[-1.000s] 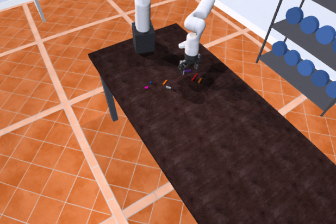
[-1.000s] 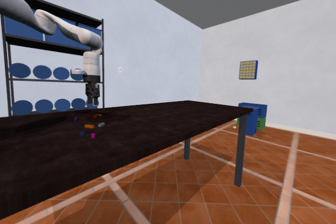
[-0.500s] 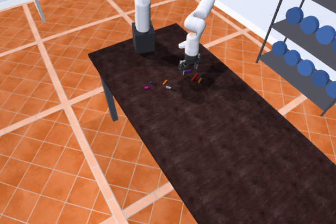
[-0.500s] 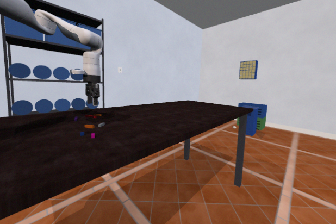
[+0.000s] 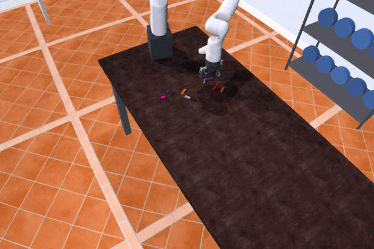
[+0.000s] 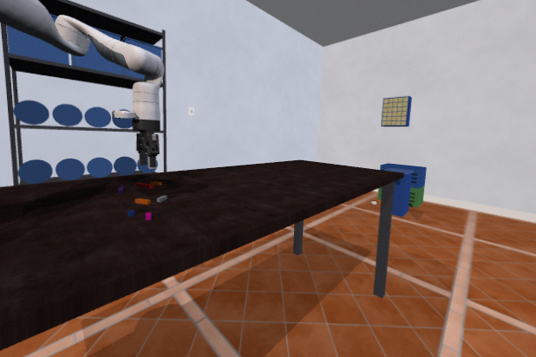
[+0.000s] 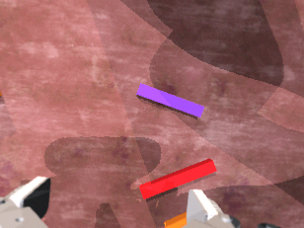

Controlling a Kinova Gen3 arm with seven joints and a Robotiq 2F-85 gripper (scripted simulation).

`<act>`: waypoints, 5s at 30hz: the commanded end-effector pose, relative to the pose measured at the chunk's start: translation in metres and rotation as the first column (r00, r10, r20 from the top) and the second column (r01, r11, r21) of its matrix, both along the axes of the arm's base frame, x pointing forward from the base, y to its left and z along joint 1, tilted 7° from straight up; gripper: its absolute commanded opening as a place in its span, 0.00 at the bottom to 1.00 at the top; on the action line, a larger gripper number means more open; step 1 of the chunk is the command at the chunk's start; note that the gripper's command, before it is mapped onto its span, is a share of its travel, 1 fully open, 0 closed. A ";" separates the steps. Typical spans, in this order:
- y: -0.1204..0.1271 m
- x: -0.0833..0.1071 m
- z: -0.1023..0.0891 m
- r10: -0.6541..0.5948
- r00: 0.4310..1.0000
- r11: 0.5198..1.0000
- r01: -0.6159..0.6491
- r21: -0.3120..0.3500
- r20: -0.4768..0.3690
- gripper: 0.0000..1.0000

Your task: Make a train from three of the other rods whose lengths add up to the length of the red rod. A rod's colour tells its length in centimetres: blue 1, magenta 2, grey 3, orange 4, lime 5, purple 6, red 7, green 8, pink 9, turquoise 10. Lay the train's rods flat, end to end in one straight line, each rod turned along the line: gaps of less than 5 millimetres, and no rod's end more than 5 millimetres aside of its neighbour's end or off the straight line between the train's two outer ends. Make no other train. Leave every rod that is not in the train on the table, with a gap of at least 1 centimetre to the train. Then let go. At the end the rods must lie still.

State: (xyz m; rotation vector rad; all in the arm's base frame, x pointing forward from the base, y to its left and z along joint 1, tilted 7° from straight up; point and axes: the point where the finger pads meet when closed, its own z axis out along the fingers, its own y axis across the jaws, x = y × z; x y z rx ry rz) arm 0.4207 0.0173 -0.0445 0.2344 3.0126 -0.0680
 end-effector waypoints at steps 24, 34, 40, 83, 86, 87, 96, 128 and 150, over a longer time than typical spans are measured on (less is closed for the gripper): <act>0.001 0.002 0.000 0.005 1.000 1.000 -0.005 0.003 0.002 1.00; 0.000 0.001 0.000 -0.025 1.000 1.000 0.025 0.007 0.005 1.00; -0.002 0.000 0.000 -0.078 0.997 0.997 0.077 0.013 0.009 1.00; -0.031 -0.011 0.002 -0.887 0.462 0.455 0.878 0.149 -0.009 1.00; -0.032 -0.012 0.001 -0.919 0.393 0.386 0.909 0.158 -0.017 1.00; -0.034 -0.013 0.002 -0.935 0.354 0.347 0.924 0.162 -0.021 1.00; -0.042 -0.019 0.001 -0.998 -0.004 -0.017 0.982 0.189 -0.065 1.00; -0.065 -0.040 0.000 -0.494 -0.846 -0.869 0.469 0.161 -0.200 1.00; -0.073 -0.049 -0.001 -0.111 -0.967 -0.989 0.085 0.117 -0.230 1.00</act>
